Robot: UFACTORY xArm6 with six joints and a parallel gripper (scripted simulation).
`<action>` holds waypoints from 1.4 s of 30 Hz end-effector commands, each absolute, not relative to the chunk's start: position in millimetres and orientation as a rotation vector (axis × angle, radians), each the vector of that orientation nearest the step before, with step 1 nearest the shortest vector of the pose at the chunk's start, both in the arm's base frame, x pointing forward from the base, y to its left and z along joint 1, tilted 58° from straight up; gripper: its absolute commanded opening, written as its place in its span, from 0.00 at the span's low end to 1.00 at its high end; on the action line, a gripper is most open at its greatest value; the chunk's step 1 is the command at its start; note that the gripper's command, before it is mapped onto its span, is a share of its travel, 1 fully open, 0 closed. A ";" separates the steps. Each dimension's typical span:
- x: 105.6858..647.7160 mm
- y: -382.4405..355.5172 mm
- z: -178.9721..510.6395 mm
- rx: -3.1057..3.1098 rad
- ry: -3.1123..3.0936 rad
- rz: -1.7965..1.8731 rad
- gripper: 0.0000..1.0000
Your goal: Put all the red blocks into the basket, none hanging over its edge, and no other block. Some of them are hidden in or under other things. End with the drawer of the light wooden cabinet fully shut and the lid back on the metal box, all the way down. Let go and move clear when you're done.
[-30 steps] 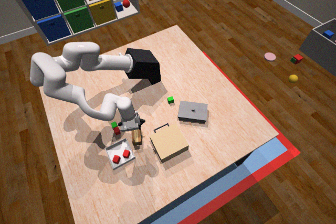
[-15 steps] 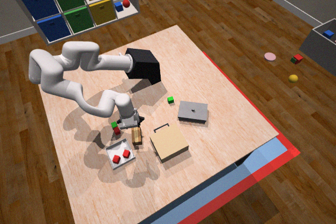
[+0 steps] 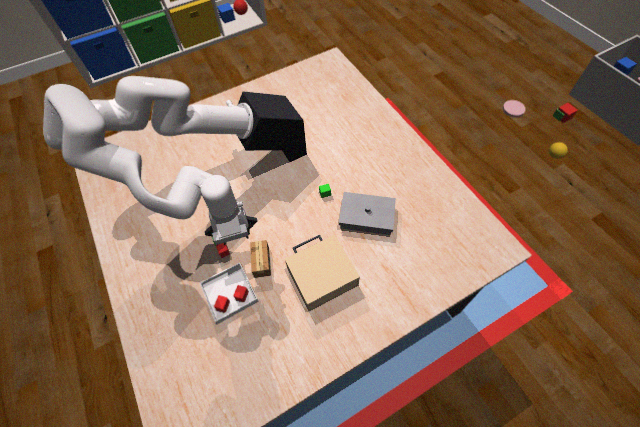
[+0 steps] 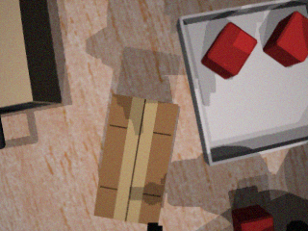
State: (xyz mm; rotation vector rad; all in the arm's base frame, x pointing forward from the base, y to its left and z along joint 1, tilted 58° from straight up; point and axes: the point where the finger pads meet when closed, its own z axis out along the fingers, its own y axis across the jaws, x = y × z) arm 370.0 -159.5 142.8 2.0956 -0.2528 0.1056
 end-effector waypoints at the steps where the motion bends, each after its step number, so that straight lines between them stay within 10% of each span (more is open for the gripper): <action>1: 318.5 -180.3 182.2 2.133 -0.055 0.021 0.73; 42: 305.4 -185.8 192.1 2.133 -0.055 0.021 0.68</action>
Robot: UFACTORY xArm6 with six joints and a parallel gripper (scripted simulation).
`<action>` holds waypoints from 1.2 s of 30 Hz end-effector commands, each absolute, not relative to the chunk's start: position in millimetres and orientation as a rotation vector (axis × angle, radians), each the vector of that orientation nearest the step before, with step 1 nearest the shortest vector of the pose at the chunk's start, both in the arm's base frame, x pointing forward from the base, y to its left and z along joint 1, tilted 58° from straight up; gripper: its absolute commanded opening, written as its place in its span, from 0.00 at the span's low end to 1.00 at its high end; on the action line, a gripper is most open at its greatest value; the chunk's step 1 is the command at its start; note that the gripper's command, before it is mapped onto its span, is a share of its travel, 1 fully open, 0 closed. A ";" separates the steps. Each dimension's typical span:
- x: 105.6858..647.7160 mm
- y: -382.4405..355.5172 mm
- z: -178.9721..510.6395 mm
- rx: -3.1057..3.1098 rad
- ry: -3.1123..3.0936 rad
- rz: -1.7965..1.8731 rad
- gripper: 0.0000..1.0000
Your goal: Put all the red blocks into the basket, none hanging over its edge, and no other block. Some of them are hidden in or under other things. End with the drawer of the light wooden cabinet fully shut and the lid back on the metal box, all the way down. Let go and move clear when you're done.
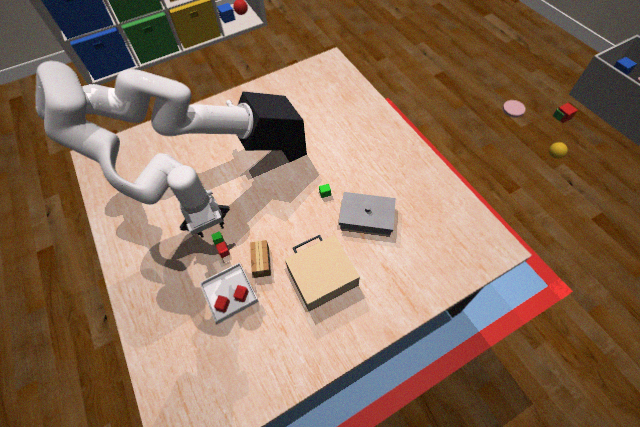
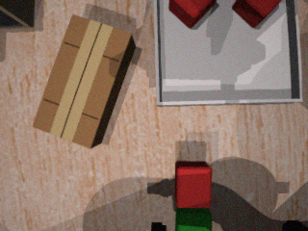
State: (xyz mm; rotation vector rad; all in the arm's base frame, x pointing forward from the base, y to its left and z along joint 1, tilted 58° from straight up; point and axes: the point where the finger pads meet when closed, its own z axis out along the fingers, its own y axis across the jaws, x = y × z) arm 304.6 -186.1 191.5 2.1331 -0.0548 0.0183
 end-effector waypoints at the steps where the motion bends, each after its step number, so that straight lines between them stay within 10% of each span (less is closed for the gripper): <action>1: 305.4 -185.8 192.1 2.133 -0.055 0.021 0.68; 36: 305.2 -202.1 181.9 2.133 -0.055 0.021 0.68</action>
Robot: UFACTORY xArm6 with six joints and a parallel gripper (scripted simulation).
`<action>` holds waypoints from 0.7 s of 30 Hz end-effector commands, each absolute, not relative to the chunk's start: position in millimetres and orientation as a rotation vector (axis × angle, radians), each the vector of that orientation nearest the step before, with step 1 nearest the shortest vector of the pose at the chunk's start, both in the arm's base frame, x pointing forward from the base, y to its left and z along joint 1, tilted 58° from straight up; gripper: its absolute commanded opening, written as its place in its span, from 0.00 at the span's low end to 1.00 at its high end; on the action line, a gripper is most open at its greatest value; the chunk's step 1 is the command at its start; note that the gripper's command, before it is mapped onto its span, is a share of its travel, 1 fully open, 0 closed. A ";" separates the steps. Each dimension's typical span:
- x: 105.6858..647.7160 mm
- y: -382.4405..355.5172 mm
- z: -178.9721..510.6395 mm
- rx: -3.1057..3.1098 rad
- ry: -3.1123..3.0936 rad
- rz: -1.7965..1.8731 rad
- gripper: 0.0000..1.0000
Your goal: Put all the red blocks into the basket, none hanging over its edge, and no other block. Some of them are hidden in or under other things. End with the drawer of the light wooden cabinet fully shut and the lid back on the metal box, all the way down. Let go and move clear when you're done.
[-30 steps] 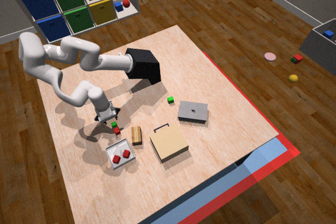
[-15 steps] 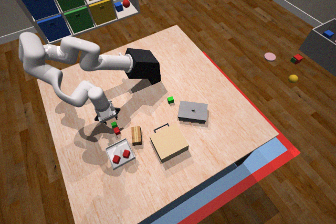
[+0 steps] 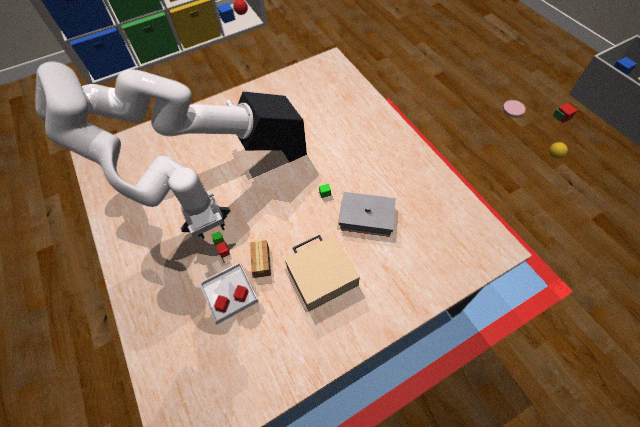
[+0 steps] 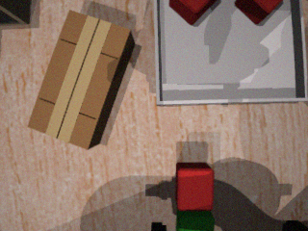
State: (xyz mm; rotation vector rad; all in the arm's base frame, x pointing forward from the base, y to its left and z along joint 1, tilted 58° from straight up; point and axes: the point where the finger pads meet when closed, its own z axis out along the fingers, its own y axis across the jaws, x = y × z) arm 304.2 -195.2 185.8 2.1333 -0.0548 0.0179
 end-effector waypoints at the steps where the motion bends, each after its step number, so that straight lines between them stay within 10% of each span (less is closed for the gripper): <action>1: 305.2 -204.4 180.4 2.133 -0.055 0.021 0.68; 21: 304.7 -257.8 146.8 2.133 -0.055 0.021 0.68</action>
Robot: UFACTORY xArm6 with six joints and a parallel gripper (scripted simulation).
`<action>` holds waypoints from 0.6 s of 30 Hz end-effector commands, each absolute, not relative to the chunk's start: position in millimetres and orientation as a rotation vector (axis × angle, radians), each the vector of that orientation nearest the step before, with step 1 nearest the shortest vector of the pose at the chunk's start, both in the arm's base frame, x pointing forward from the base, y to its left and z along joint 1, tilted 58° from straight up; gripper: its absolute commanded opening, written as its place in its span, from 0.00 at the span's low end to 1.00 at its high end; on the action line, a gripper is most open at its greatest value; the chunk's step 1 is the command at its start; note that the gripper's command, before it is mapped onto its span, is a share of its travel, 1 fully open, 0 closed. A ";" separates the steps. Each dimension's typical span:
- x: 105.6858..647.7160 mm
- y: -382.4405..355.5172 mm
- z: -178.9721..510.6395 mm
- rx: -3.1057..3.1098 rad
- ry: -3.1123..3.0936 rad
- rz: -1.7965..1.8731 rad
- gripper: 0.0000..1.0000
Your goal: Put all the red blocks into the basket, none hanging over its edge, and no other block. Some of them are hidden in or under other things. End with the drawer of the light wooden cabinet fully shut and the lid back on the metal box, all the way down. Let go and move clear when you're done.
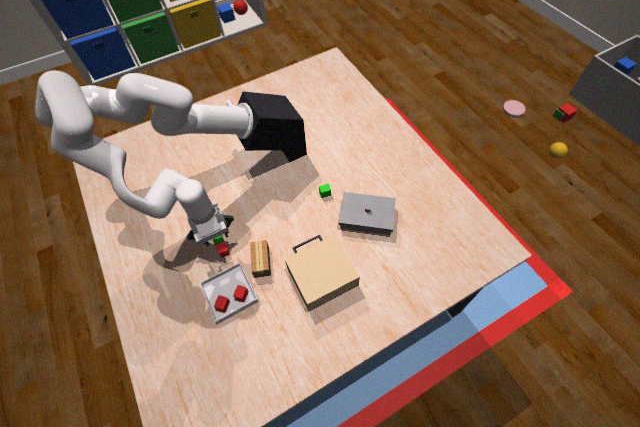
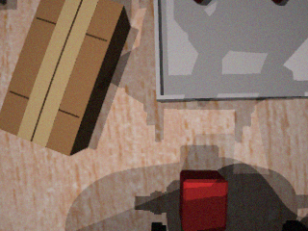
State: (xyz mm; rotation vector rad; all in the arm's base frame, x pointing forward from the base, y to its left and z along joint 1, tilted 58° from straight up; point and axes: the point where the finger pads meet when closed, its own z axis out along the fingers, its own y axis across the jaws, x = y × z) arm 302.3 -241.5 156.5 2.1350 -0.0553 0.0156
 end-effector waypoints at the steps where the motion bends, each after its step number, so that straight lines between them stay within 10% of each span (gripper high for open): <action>1: 304.7 -260.6 145.1 2.133 -0.055 0.021 0.68; 18: 304.5 -285.1 129.7 2.133 -0.055 0.021 0.68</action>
